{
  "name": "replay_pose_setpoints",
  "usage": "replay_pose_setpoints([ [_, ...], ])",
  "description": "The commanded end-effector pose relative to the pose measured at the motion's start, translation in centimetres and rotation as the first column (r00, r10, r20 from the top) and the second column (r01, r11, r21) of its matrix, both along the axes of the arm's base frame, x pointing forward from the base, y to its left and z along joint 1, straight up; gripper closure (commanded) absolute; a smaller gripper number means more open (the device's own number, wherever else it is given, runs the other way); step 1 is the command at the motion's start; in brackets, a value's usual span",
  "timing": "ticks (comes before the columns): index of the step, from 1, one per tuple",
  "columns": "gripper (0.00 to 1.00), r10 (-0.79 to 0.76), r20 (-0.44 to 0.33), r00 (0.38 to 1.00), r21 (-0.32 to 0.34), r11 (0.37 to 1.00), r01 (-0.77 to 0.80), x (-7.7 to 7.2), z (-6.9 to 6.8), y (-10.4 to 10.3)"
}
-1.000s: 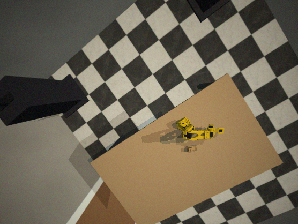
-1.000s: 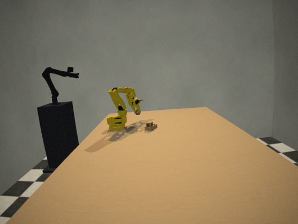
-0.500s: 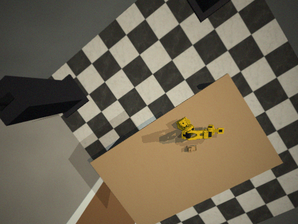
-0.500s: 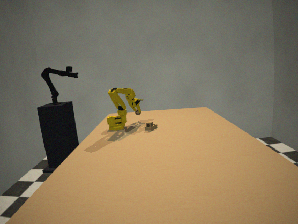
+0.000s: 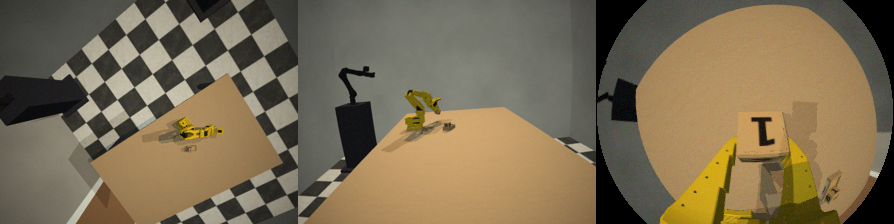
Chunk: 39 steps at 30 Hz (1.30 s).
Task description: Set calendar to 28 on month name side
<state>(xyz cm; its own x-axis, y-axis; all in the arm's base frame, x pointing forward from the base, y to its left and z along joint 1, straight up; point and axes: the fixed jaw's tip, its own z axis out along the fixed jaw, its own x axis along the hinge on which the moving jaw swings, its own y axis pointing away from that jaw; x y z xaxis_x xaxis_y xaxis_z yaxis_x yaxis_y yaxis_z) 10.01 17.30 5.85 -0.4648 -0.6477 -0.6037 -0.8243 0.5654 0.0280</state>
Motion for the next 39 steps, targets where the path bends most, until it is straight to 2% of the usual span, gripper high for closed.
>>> replay_pose_setpoints([
  [1,1.00,-0.005,0.079,0.997,0.113,0.994,-0.004,0.7,1.0,0.8],
  [5,1.00,-0.007,0.096,0.995,0.138,0.990,-0.006,0.8,1.1,0.9],
  [17,1.00,-0.008,0.104,0.995,0.150,0.989,-0.007,0.9,1.1,1.0],
  [27,1.00,-0.016,0.144,0.990,0.207,0.978,-0.014,1.4,0.8,1.7],
  [39,1.00,-0.048,0.243,0.969,0.350,0.936,-0.042,2.2,0.6,2.7],
])
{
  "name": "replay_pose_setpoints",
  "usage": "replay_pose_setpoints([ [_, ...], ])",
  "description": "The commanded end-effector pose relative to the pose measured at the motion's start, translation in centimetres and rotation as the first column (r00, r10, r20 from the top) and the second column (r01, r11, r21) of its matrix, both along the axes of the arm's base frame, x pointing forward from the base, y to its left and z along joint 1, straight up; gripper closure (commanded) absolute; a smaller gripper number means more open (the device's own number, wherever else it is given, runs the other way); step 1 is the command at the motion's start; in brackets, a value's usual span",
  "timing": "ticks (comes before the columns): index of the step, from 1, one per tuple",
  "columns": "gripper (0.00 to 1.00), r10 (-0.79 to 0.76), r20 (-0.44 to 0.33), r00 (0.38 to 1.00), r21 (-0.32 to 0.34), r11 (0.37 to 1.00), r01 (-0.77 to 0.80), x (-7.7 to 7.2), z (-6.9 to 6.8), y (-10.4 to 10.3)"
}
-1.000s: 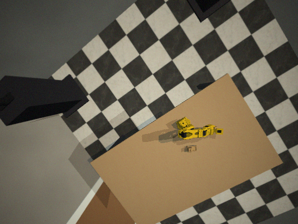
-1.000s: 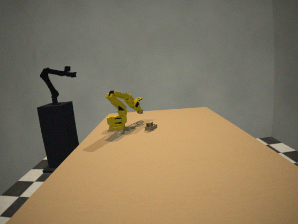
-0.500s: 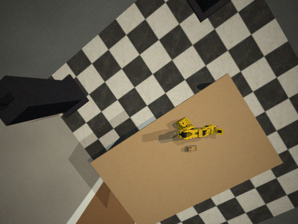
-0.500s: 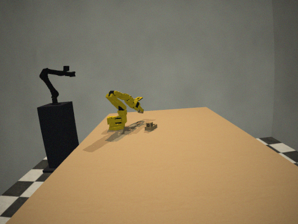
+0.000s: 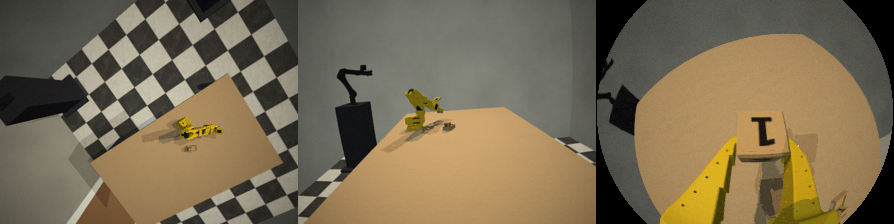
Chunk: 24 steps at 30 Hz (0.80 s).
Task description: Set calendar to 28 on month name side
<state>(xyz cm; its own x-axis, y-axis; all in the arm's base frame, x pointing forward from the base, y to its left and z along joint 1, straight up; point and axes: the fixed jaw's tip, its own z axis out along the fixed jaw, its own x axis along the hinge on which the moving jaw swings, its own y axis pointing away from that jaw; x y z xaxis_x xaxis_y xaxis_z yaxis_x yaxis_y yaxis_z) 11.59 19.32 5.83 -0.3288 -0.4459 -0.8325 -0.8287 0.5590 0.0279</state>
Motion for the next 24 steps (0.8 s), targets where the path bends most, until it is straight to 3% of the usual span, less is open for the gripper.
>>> replay_pose_setpoints([
  [1,1.00,-0.006,0.071,0.997,0.095,0.995,-0.001,0.64,0.68,0.68],
  [13,1.00,-0.015,0.127,0.992,0.174,0.985,-0.007,0.73,0.92,0.69],
  [24,1.00,-0.017,0.133,0.991,0.184,0.983,-0.008,0.73,0.96,0.67],
])
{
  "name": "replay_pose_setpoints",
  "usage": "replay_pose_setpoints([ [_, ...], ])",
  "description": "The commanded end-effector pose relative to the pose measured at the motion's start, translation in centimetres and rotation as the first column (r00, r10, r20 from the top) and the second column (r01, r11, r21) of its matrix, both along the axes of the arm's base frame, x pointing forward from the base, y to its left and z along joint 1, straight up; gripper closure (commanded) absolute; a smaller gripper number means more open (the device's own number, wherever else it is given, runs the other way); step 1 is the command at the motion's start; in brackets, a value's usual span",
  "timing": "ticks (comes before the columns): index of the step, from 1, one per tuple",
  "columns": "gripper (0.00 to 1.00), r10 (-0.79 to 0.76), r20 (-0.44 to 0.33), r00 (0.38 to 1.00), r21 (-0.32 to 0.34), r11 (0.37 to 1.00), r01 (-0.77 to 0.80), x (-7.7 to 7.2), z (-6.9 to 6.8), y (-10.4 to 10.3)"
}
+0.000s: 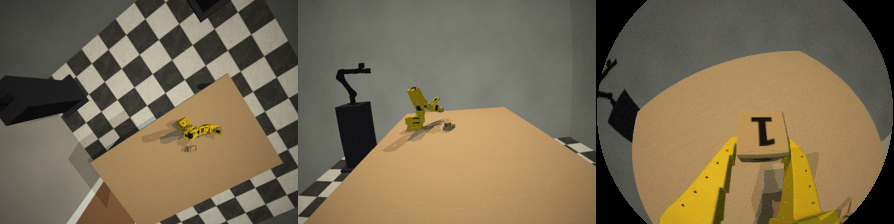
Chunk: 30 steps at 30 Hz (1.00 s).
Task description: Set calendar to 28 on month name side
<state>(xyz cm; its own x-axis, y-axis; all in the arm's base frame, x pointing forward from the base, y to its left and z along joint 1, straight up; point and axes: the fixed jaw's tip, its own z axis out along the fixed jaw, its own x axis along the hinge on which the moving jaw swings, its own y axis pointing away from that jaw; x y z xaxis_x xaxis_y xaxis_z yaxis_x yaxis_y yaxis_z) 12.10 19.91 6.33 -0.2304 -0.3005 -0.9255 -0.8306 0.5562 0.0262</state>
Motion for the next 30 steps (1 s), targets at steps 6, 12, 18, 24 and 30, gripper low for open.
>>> replay_pose_setpoints([
  [6,1.00,-0.003,0.022,1.000,0.021,1.000,0.003,0.22,0.46,0.07],
  [12,1.00,-0.003,0.022,1.000,0.021,1.000,0.003,0.22,0.46,0.07],
  [18,1.00,-0.010,0.035,0.999,0.010,1.000,0.009,0.26,0.12,-0.40],
  [24,1.00,-0.010,0.035,0.999,0.010,1.000,0.009,0.26,0.12,-0.40],
  [30,1.00,-0.010,0.035,0.999,0.010,1.000,0.009,0.26,0.12,-0.40],
])
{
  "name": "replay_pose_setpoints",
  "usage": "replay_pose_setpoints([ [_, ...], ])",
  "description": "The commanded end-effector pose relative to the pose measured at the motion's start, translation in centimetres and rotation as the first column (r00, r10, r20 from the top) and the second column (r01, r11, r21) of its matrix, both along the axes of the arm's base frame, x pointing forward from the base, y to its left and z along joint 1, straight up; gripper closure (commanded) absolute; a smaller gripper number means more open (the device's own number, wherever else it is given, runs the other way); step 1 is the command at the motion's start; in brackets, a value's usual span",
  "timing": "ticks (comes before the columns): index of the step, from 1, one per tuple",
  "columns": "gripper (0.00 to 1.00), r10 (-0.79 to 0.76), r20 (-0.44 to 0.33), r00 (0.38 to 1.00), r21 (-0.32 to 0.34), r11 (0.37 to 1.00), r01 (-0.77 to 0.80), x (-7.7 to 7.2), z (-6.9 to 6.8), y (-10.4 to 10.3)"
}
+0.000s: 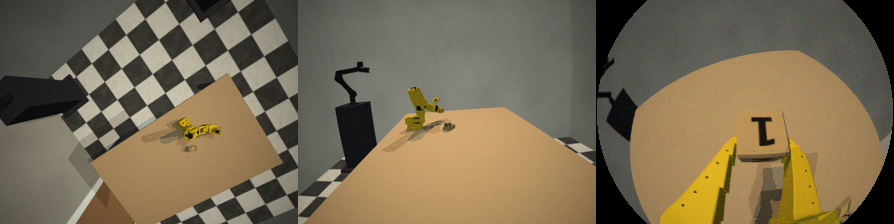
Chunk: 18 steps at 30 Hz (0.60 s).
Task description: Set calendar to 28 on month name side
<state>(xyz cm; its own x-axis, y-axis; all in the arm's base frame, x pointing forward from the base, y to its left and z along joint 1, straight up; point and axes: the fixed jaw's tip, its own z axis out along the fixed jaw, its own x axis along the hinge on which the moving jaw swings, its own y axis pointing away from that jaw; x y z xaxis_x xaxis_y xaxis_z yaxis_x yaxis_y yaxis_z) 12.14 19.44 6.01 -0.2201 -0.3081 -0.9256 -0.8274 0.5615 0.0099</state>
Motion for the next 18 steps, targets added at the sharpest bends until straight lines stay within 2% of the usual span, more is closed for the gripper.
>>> replay_pose_setpoints([
  [1,1.00,-0.003,0.022,1.000,0.019,1.000,0.003,0.21,0.44,0.07],
  [18,1.00,-0.003,0.022,1.000,0.019,1.000,0.003,0.21,-0.16,0.07],
])
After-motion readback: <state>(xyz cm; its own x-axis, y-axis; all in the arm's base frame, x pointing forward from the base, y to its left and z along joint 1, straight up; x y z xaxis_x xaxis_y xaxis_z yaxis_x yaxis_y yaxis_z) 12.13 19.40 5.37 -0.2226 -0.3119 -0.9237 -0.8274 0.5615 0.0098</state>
